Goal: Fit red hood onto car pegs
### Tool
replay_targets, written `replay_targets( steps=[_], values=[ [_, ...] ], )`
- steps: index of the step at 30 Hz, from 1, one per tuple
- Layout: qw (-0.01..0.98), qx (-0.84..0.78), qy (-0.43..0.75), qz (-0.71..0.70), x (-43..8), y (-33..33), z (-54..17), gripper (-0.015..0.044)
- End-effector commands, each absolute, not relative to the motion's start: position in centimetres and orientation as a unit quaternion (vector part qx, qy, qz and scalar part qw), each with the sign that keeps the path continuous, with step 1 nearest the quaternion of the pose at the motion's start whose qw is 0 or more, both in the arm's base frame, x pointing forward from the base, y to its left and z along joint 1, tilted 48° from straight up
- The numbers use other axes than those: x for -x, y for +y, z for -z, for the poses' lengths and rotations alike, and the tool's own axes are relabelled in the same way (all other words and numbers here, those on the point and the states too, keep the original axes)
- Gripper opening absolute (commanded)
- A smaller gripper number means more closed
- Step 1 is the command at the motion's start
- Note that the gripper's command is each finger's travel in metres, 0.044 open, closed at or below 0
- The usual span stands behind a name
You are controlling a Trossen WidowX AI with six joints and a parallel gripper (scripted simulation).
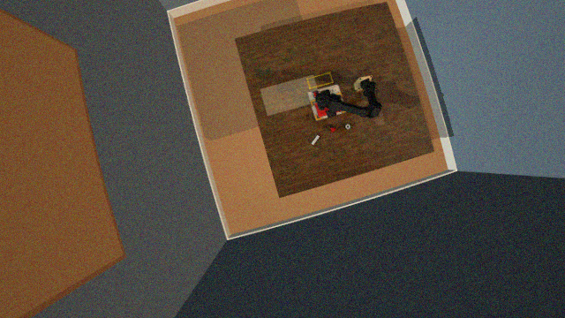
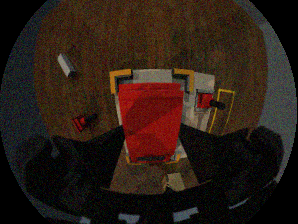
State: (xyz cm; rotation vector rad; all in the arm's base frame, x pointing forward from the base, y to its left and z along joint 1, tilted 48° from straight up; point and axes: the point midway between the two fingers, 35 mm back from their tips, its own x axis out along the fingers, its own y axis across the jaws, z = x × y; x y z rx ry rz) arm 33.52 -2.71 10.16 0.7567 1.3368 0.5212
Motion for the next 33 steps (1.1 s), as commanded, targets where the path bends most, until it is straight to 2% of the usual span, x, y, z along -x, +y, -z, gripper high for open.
replay_targets(
  steps=[1, 33],
  values=[
    [0.69, -0.341, 0.595, -0.232, -33.53, -2.64, -10.13, 0.0],
    [0.69, -0.341, 0.595, -0.232, -33.58, -2.5, -9.84, 0.0]
  ],
)
